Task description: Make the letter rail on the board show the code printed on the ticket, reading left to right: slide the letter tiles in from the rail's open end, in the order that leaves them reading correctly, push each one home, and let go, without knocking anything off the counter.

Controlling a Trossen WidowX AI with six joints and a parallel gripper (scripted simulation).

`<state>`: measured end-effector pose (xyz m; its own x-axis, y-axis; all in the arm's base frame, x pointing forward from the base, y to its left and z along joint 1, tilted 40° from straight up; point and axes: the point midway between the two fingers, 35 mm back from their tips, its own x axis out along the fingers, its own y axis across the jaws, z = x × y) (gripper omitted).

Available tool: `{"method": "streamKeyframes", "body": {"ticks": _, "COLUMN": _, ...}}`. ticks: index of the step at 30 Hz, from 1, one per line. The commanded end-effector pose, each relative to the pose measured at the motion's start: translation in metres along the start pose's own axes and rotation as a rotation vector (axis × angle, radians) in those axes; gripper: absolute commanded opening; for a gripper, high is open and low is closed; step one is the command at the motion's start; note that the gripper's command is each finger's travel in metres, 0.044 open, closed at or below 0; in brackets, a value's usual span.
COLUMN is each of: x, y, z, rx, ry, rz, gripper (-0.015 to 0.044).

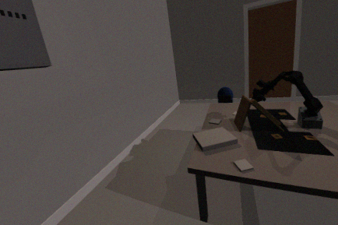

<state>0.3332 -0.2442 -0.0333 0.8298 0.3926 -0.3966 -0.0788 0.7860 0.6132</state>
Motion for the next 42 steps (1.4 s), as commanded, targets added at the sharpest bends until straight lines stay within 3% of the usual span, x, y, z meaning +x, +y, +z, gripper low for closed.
{"method": "streamKeyframes", "body": {"ticks": 1, "x": -0.001, "y": 0.003, "z": 0.002, "rx": -0.004, "ry": -0.002, "rz": -0.003, "gripper": 0.0000}}
{"method": "streamKeyframes", "body": {"ticks": 42, "x": -0.001, "y": 0.024, "z": 0.002, "rx": -0.003, "ry": -0.002, "rz": -0.002, "gripper": 0.0000}}
